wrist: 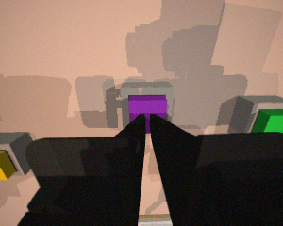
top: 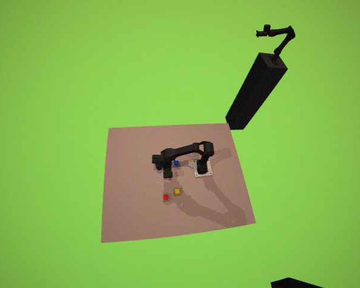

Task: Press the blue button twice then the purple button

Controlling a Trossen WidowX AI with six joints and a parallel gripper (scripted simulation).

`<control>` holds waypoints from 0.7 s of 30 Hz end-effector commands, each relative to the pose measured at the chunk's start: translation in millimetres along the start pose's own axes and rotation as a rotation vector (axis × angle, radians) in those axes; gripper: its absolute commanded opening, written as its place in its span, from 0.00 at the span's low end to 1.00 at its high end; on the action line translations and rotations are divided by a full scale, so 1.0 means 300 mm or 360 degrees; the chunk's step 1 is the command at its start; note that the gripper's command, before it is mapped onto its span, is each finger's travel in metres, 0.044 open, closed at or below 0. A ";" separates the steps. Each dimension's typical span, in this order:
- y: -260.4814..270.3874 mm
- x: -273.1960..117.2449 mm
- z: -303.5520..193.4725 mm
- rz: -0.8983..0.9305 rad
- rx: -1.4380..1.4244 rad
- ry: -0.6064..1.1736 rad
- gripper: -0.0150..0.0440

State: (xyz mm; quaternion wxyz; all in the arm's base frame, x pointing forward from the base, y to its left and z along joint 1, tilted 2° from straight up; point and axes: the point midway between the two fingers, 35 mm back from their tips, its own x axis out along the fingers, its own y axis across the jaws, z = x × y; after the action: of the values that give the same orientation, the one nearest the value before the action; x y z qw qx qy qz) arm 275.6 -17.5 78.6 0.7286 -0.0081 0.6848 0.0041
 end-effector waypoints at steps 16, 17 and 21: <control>-0.003 0.051 -0.008 -0.0009 0.0007 0.0014 0.29; -0.003 0.051 -0.008 -0.0009 0.0007 0.0014 0.29; -0.003 0.051 -0.008 -0.0009 0.0007 0.0014 0.29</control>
State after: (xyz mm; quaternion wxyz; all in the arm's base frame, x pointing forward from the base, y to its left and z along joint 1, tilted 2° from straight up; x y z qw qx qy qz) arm 275.1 -17.6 64.4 0.7270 -0.0079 0.6866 0.0041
